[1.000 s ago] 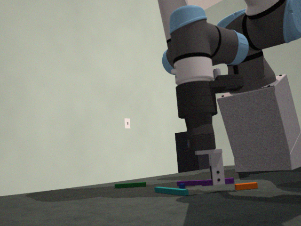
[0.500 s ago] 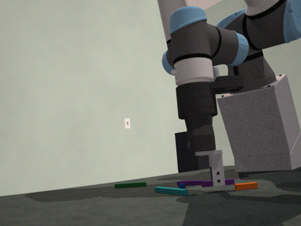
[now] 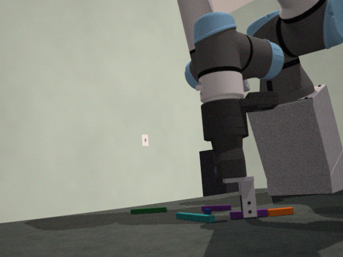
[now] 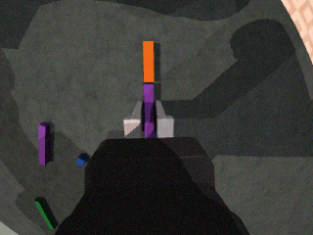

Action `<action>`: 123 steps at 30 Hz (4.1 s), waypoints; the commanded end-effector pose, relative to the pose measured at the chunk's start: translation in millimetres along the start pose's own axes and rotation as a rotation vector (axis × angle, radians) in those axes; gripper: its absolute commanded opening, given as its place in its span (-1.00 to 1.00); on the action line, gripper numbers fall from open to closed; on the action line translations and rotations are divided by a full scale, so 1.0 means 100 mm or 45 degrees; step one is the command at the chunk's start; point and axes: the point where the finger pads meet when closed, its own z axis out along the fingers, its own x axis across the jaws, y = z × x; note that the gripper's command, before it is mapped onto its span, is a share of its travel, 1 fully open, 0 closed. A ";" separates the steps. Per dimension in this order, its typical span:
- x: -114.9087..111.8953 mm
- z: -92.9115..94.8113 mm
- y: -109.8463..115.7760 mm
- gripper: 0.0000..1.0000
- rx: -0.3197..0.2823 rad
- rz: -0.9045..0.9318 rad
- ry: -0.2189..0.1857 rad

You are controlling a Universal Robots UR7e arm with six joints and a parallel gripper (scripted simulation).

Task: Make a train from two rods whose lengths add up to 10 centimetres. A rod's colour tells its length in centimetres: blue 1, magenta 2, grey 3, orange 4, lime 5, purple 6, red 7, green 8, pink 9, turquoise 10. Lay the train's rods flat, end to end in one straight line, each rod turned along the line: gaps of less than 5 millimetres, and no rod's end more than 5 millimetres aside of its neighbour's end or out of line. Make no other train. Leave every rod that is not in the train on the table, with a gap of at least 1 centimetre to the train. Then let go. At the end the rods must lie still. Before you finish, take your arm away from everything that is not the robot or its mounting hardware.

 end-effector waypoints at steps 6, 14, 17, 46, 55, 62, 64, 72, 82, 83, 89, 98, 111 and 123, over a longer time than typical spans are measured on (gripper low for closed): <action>0.00 0.00 0.00 -0.52 -0.001 0.000 0.001; 0.00 0.00 0.00 -0.52 -0.001 0.000 0.001; 0.00 0.00 0.00 -0.52 -0.001 0.000 0.001; 0.00 0.00 0.00 -0.16 -0.001 0.000 0.001; 0.00 0.00 0.00 0.07 -0.001 0.000 0.001; 0.00 0.00 0.00 0.07 -0.001 0.000 0.001; 0.00 0.00 0.00 0.07 -0.001 0.000 0.001; 0.00 -0.06 0.00 0.07 -0.001 0.000 0.001; 0.00 -0.34 0.00 0.07 -0.001 0.000 0.001; 0.00 -0.37 0.00 0.07 -0.001 0.000 0.001; 0.00 -0.52 0.00 0.07 -0.001 0.000 0.001; 0.00 -0.78 0.00 0.07 -0.001 0.000 0.001; 0.00 -0.90 0.00 0.07 -0.001 0.000 0.001; 0.00 -0.90 0.00 1.00 -0.001 0.000 0.001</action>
